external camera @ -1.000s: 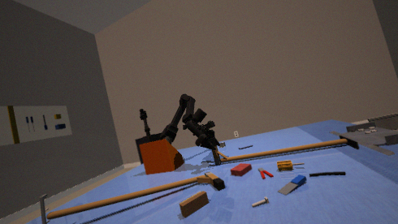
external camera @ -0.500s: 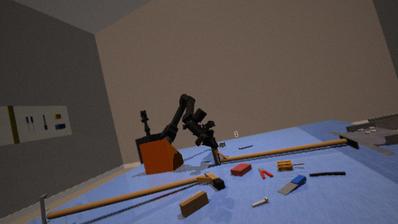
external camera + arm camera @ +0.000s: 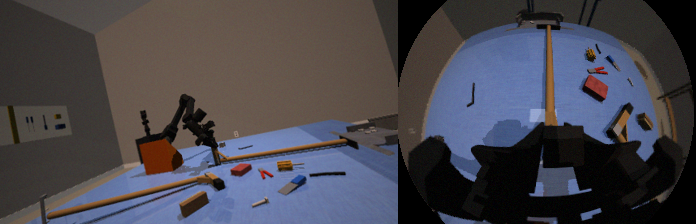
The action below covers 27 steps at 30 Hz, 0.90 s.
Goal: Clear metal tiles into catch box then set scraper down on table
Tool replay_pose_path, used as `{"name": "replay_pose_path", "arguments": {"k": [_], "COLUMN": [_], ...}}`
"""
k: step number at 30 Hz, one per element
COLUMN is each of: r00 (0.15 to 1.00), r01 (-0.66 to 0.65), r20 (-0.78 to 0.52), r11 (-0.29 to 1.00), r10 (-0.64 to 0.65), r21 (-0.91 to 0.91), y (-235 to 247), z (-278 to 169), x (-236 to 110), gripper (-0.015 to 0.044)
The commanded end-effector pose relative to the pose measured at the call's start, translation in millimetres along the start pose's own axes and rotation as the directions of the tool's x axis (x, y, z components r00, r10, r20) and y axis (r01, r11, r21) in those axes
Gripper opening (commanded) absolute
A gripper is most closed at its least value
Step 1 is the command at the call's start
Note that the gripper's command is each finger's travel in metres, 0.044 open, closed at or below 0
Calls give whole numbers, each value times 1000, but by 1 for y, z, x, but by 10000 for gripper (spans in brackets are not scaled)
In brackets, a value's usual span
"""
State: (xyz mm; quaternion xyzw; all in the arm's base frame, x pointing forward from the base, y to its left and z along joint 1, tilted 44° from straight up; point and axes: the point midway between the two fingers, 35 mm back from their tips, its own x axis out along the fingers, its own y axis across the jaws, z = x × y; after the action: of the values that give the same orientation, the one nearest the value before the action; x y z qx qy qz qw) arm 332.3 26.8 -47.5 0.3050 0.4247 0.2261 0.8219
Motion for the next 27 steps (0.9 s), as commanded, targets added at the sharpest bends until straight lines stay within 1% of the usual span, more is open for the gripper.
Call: {"name": "replay_pose_path", "arguments": {"k": [1, 27], "r00": [1000, 1000], "r01": [1, 4], "r20": [2, -5], "r11": [1000, 1000], "r10": [-1, -4], "r21": [-2, -5], "y": [3, 37], "z": [1, 2], "x": [-1, -2], "gripper": [0, 0]}}
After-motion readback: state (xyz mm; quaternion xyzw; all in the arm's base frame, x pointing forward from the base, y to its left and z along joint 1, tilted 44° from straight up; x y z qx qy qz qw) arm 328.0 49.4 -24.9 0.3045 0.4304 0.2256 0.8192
